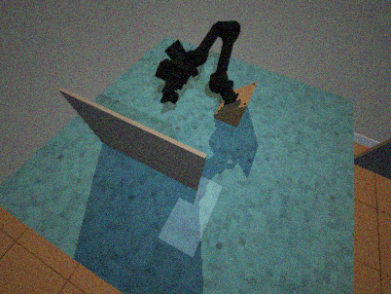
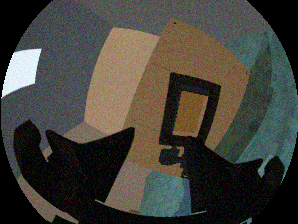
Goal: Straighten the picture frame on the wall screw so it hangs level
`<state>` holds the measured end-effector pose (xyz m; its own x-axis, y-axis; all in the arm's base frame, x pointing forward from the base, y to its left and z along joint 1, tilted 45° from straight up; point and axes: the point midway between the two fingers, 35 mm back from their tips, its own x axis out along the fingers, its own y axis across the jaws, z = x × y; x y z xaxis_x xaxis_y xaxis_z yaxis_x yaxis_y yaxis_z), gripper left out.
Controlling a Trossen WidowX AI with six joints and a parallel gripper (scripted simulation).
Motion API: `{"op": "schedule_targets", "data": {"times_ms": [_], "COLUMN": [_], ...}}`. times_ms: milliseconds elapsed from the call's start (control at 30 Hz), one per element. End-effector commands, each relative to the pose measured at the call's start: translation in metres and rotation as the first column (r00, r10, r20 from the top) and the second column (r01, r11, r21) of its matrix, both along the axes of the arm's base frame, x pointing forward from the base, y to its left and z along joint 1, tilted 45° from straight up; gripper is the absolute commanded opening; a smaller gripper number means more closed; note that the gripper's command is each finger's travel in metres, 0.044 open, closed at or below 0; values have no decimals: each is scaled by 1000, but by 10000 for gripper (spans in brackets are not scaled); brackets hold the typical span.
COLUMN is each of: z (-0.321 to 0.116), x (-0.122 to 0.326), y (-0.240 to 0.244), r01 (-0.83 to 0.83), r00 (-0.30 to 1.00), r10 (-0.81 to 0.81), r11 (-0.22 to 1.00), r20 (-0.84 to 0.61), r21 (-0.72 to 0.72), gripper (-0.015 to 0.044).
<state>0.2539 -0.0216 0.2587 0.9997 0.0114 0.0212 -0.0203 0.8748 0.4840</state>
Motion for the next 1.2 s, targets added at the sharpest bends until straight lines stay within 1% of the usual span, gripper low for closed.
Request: {"op": "schedule_targets", "data": {"times_ms": [0,667,800,1033,1167], "z": [-21,-23,-19,-21,-22], "x": [27,29,48,100,105], "y": [-6,-8,-9,-7,-7], "r01": [-4,-4,-4,-4,-4], "r00": [1000,1000,1000,1000,1000], "r10": [4,4,4,4,4], "r11": [1000,1000,1000,1000,1000], "r20": [-6,-6,-5,-2,-2], "r21": [7,7,7,7,7], "gripper": [260,260,260,260,260]}}
